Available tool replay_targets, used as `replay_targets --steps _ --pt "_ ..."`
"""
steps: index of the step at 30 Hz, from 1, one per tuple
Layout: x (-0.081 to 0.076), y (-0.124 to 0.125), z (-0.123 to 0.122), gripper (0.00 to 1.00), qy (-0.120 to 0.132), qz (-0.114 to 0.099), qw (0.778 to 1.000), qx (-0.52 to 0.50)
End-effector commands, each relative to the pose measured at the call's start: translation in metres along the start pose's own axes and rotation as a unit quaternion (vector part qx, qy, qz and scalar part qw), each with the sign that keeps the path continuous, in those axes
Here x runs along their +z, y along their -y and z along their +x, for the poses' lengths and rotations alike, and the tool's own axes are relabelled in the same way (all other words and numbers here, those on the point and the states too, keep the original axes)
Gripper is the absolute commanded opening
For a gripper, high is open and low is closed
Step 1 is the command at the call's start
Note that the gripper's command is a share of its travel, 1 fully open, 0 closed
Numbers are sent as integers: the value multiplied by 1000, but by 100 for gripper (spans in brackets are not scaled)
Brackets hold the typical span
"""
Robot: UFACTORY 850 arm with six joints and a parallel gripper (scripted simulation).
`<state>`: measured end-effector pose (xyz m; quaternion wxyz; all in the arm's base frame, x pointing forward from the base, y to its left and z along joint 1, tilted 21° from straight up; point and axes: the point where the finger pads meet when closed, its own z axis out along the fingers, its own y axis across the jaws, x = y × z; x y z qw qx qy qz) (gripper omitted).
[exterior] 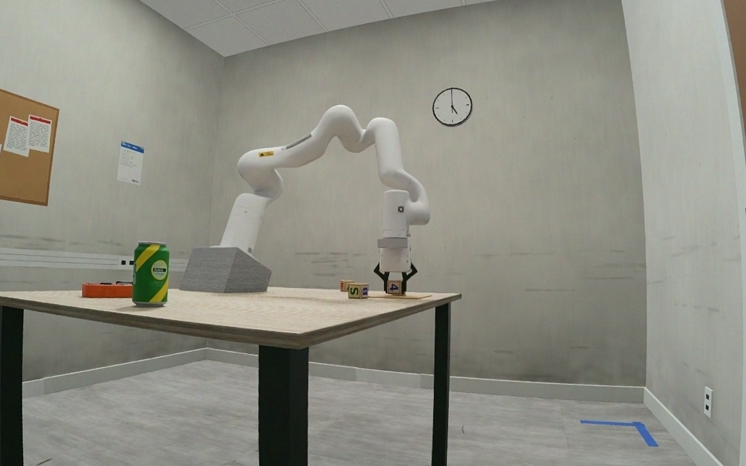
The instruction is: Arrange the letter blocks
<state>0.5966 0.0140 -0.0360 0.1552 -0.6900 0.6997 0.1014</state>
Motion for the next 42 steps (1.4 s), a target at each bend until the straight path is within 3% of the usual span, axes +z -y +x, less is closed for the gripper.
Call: replay_targets --steps 1,42 --pt "-1 1 0 44 0 1 1000 0" --pt "3 1 0 44 0 1 1000 0"
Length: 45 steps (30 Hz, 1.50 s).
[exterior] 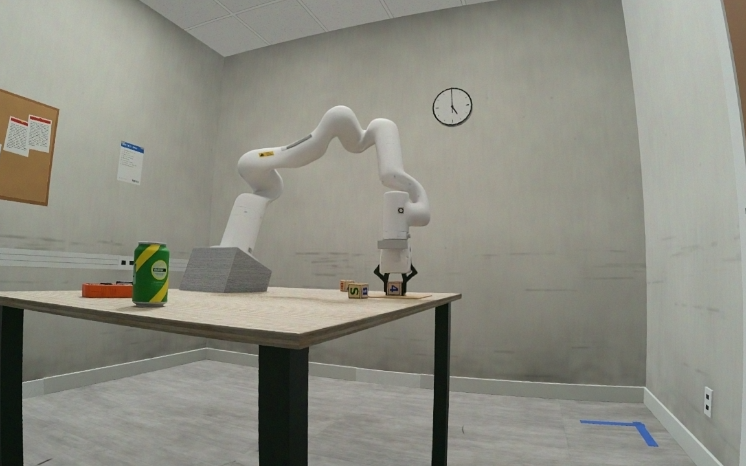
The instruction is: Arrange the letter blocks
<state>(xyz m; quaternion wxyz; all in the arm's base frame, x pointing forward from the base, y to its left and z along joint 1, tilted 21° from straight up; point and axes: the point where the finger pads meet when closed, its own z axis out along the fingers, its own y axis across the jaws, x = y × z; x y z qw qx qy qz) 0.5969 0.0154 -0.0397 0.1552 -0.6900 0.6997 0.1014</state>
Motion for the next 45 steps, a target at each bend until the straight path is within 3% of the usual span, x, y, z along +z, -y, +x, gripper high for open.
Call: replay_targets --steps 1,21,34,45 --pt "-1 1 0 44 0 1 1000 0" --pt "-1 1 0 44 0 1 1000 0" --pt "-1 1 0 65 0 1 1000 0" --pt "-1 1 0 65 0 1 1000 0"
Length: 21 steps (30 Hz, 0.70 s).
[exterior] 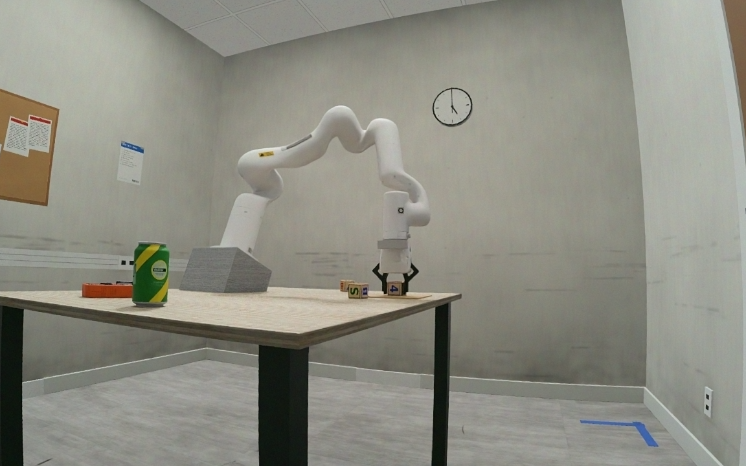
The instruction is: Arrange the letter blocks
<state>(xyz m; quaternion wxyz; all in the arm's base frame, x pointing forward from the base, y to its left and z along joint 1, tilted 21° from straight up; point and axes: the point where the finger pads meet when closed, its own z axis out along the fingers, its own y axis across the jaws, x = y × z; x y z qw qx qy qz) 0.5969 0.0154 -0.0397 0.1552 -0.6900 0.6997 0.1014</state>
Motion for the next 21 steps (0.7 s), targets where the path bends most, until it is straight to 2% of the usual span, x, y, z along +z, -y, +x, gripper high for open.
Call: replay_targets --steps 1,5,8,10,21 --pt "-1 1 0 65 0 1 1000 0" --pt "-6 1 0 65 0 1 1000 0" --pt "-15 1 0 65 0 1 1000 0" --pt "-15 1 0 65 0 1 1000 0" --pt "-71 1 0 65 0 1 1000 0"
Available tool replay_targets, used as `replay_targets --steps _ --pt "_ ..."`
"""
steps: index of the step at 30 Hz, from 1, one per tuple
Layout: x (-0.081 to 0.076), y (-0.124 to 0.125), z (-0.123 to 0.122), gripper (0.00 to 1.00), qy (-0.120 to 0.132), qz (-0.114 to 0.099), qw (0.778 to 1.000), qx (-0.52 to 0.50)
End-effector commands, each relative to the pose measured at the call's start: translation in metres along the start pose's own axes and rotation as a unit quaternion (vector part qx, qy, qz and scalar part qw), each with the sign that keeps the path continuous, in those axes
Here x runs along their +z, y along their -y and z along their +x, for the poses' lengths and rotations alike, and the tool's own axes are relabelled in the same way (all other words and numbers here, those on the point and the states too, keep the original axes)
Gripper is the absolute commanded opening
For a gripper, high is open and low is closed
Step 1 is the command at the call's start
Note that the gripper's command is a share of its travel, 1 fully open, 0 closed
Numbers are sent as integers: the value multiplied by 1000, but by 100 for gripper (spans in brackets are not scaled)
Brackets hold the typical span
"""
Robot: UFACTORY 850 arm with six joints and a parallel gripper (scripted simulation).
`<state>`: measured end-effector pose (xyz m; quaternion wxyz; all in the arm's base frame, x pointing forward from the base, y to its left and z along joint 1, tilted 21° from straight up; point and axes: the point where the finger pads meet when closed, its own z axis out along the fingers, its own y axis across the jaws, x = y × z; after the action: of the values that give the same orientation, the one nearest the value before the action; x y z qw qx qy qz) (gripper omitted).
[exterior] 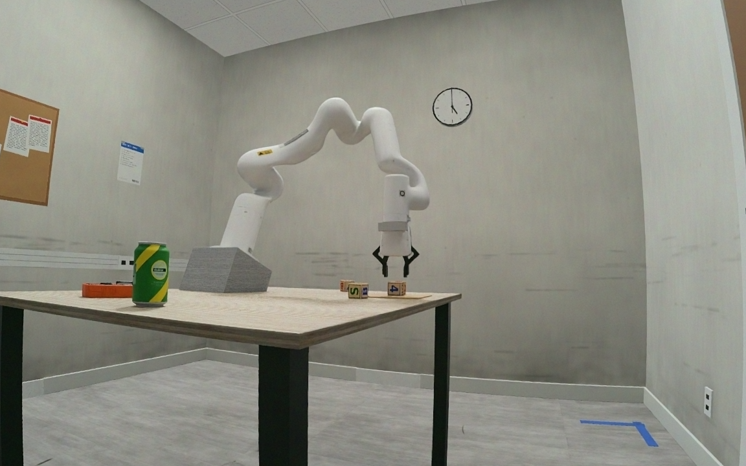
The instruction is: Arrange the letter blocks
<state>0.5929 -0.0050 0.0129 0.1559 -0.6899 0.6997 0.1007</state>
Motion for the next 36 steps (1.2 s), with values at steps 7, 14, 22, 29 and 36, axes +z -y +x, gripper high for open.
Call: replay_targets --steps 7,14,22,29,36 --pt "-31 1 0 65 0 0 1000 0" --pt "-34 1 0 100 0 0 1000 0" --pt "-34 1 0 100 0 0 1000 0" --pt "-34 1 0 100 0 0 1000 0" --pt "-34 0 2 100 0 0 1000 13"
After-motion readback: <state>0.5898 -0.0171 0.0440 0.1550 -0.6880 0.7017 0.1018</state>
